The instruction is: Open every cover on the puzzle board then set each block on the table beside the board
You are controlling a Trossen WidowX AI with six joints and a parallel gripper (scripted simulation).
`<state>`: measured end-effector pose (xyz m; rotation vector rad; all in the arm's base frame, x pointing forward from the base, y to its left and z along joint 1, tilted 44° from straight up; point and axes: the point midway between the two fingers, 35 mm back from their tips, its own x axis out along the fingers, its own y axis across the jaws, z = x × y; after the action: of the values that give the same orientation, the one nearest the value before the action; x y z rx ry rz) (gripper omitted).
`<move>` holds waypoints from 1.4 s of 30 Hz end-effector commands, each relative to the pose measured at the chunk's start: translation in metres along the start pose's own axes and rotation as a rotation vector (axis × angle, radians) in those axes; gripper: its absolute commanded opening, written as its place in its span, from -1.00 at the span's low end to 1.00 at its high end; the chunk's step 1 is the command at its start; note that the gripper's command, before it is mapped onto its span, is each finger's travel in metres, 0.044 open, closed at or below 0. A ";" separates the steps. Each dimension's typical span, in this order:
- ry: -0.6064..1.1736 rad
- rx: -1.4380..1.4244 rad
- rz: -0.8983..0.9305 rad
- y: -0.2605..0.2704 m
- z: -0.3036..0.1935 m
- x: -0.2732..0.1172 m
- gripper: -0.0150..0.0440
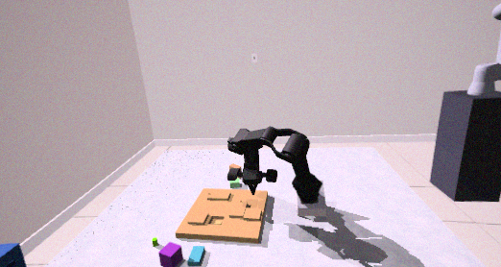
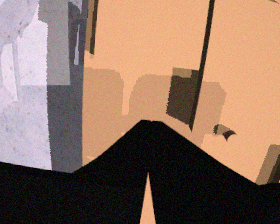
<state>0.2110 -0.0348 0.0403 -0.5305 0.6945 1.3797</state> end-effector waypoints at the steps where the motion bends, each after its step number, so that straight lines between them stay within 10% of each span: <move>1: 0.004 -0.001 0.003 0.000 -0.001 0.004 -0.49; 42: 0.004 -0.001 0.002 0.000 -0.002 0.044 -0.49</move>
<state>0.2144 -0.0096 0.0105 -0.5444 0.6995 1.3787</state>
